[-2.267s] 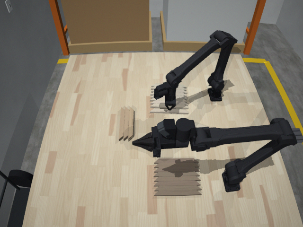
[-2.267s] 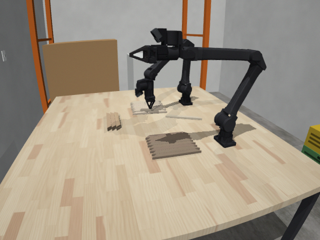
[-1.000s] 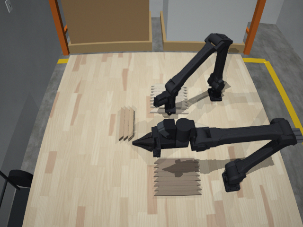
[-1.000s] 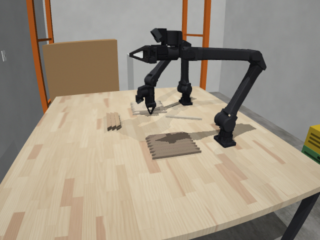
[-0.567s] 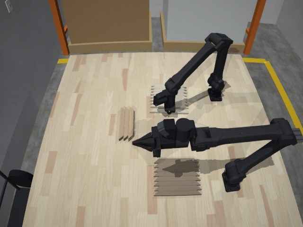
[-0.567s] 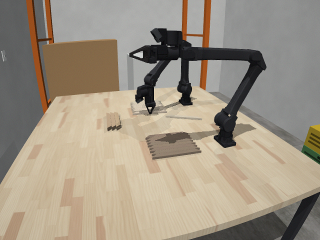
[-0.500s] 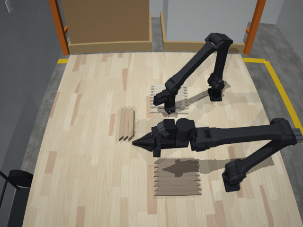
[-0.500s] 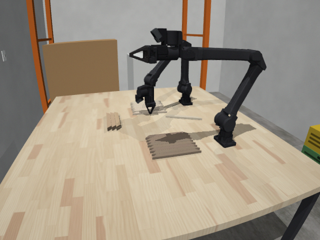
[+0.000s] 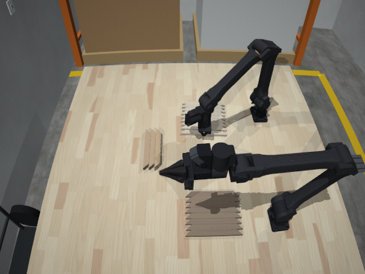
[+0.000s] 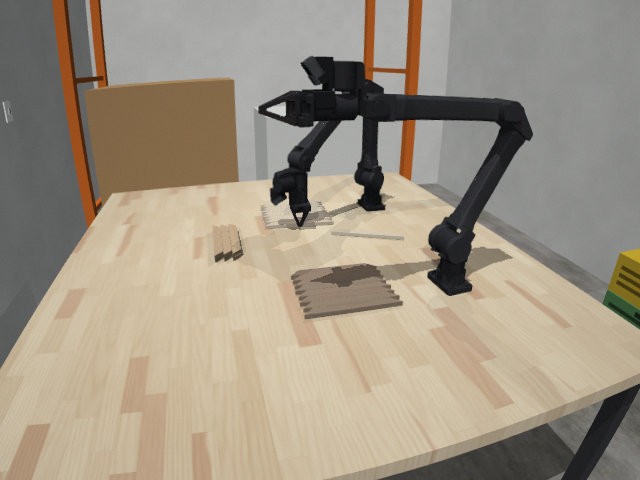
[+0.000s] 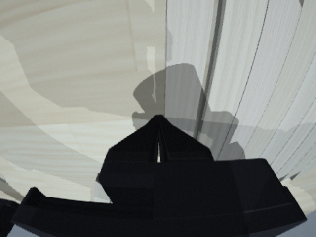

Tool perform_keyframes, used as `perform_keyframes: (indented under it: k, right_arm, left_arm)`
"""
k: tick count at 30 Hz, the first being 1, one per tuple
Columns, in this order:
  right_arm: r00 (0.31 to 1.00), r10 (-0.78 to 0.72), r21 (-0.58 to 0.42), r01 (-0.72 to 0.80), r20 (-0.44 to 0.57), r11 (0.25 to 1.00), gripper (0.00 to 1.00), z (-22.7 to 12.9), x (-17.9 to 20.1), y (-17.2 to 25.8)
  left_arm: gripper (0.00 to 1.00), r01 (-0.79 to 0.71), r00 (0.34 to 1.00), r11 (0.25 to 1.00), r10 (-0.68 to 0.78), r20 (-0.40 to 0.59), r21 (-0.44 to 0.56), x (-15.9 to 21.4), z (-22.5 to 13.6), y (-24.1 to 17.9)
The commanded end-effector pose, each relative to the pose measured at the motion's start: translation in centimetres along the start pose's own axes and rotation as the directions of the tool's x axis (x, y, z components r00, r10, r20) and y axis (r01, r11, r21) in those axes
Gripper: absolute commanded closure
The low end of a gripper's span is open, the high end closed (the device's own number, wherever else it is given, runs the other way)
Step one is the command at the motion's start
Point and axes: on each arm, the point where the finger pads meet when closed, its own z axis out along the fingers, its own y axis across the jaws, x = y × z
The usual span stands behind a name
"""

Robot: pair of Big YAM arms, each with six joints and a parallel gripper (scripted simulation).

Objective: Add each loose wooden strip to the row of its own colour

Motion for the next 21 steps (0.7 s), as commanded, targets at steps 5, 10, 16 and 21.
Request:
perform_keyframes:
  k: [5,10,16,21]
  right_arm:
    - [1.000,-0.001,-0.010,0.001,0.022,1.000,0.99,-0.4,-0.9,-0.9]
    - [0.999,-0.030,-0.004,0.030,0.010,1.000,0.99,-0.2,-0.1,0.0]
    - [1.000,-0.005,-0.013,0.005,0.026,1.000,0.99,-0.9,-1.3,1.0]
    - [0.998,0.014,-0.031,-0.013,0.059,0.999,0.99,-3.7,-2.1,0.6]
  left_arm:
    - [0.99,0.007,0.996,1.000,-0.009,0.093,0.019,-5.5,-0.1,-0.9]
    - [0.99,0.007,0.996,1.000,-0.009,0.093,0.019,-5.6,-0.1,-0.9]
    - [0.99,0.008,0.996,1.000,-0.009,0.093,0.020,-5.6,-0.1,-0.9]
    - [0.99,0.008,0.996,1.000,-0.010,0.093,0.020,-5.6,-0.1,-0.9]
